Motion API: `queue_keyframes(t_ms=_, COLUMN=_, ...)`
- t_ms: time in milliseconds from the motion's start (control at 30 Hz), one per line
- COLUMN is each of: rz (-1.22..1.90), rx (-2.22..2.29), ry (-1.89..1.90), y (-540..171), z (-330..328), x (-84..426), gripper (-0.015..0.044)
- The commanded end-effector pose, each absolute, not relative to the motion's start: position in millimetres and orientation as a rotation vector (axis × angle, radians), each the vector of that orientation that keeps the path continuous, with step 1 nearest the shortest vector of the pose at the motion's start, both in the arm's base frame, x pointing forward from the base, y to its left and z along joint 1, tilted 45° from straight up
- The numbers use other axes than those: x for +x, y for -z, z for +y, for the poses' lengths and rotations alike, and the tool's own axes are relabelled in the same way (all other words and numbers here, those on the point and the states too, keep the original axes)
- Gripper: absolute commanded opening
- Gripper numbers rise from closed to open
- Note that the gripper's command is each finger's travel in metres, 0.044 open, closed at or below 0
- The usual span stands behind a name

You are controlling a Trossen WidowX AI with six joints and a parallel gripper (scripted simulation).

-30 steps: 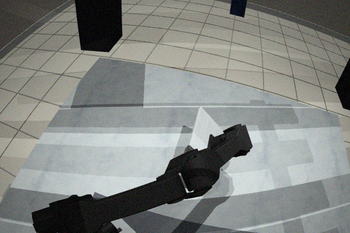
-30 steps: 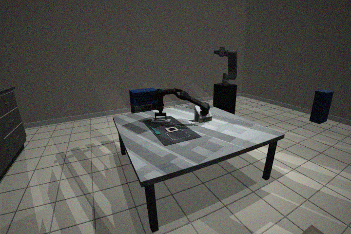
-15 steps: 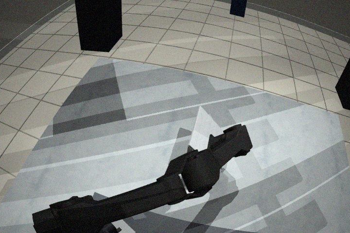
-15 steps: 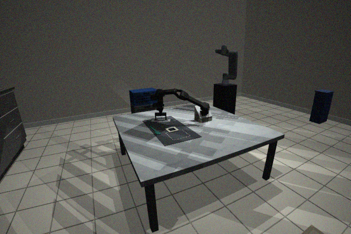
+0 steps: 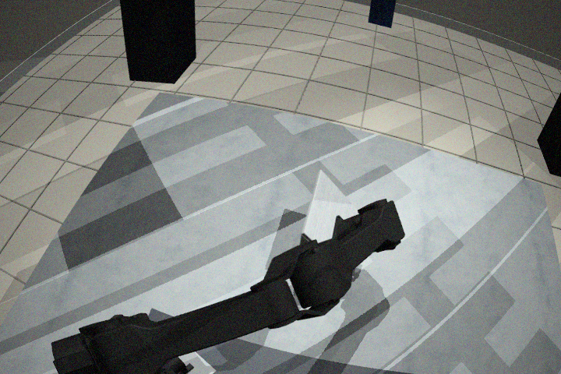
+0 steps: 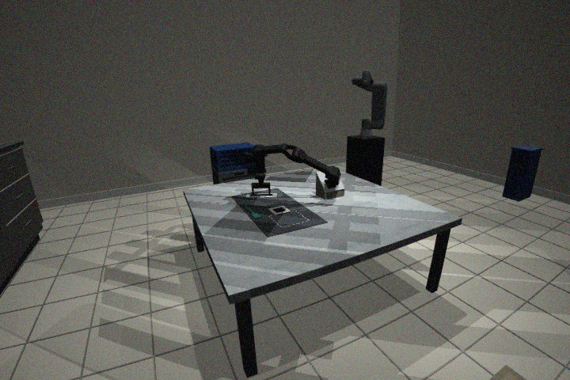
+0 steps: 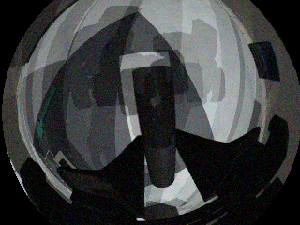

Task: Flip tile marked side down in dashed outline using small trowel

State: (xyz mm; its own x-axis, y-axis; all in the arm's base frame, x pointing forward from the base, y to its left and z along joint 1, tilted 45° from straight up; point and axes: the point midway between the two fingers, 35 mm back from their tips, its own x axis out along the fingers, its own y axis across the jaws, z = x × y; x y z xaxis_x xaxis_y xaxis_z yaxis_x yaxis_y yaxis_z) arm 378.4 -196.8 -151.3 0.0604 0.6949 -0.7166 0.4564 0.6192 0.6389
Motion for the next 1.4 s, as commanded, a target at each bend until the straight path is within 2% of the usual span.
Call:
queue_keyframes(t_ms=0, rz=1.555, rx=0.905, ry=-0.309, y=152.8, z=-196.4, x=378.0, gripper=0.013)
queue_keyframes(t_ms=1133, rz=1.163, rx=0.104, ry=-0.978, y=152.7, z=-196.1, x=378.0, gripper=0.013)
queue_keyframes(t_ms=1367, rz=1.141, rx=0.069, ry=-1.003, y=152.7, z=-196.1, x=378.0, gripper=0.013)
